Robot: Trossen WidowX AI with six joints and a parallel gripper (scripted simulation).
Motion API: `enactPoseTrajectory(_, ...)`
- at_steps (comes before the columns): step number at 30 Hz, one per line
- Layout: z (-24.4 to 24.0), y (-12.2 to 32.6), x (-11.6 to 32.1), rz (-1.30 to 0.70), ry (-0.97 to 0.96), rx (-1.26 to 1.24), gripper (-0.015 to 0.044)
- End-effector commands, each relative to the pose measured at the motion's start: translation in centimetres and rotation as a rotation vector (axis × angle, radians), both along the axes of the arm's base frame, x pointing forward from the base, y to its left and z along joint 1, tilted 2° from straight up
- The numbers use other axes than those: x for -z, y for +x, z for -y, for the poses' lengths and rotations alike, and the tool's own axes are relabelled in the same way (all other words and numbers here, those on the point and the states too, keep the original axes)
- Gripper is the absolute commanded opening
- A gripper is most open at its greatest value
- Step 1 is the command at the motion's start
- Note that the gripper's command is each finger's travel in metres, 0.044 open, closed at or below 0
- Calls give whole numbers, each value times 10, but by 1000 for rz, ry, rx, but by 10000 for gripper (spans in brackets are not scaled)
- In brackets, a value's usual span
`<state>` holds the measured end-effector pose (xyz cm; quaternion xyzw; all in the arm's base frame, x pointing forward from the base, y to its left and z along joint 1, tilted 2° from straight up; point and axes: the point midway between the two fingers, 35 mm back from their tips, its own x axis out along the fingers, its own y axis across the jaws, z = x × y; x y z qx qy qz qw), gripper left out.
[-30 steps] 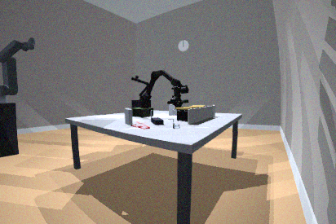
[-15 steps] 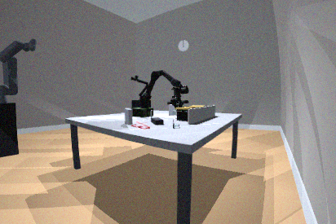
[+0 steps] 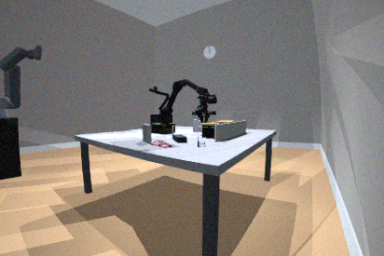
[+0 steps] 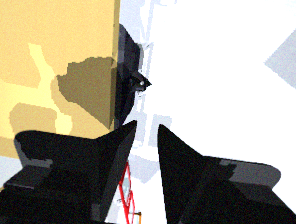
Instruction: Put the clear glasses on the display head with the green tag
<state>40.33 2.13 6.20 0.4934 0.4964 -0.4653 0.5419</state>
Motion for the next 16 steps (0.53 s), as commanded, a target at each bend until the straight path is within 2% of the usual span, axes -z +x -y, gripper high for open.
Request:
enactPoseTrajectory(1,0,-2,-4,-12,0,3,107)
enactPoseTrajectory(16,4,-59,-17,-17,0,3,107)
